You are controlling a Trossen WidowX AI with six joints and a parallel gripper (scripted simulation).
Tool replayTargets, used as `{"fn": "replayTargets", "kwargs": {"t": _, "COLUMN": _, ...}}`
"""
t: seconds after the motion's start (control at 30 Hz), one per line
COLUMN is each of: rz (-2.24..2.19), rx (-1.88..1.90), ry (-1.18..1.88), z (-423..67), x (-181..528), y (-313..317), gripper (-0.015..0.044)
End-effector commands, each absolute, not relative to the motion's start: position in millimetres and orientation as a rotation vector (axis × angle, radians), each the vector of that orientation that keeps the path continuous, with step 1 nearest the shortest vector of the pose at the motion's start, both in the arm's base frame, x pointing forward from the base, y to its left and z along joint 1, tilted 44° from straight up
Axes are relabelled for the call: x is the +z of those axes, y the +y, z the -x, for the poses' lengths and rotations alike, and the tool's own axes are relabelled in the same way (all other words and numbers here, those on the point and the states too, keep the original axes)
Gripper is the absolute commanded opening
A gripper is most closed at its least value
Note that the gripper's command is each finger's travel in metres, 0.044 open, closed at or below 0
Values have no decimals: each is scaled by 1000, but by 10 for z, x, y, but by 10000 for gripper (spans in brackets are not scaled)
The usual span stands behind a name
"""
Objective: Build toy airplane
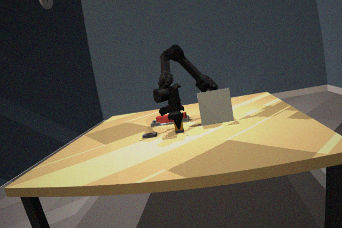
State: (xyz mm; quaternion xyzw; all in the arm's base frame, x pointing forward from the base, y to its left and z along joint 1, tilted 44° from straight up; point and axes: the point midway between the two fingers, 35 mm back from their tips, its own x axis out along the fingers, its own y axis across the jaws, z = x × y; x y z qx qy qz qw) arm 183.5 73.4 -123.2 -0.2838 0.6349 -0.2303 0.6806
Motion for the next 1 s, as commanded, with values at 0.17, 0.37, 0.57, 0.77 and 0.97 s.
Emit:
{"fn": "replayTargets", "kwargs": {"t": 0.17, "rz": 640, "rx": -515, "ry": 1422, "z": -1841, "x": -1233, "y": 733, "gripper": 26}}
{"fn": "replayTargets", "kwargs": {"t": 0.37, "rz": 623, "rx": -507, "ry": 1401, "z": -1884, "x": -1202, "y": 790, "gripper": 0}}
{"fn": "replayTargets", "kwargs": {"t": 0.57, "rz": 582, "rx": -488, "ry": 1356, "z": -1975, "x": -1120, "y": 925, "gripper": 0}}
{"fn": "replayTargets", "kwargs": {"t": 0.77, "rz": 588, "rx": -487, "ry": 1367, "z": -1963, "x": -1028, "y": 1037, "gripper": 0}}
{"fn": "replayTargets", "kwargs": {"t": 0.97, "rz": 595, "rx": -487, "ry": 1380, "z": -1941, "x": -915, "y": 1158, "gripper": 0}}
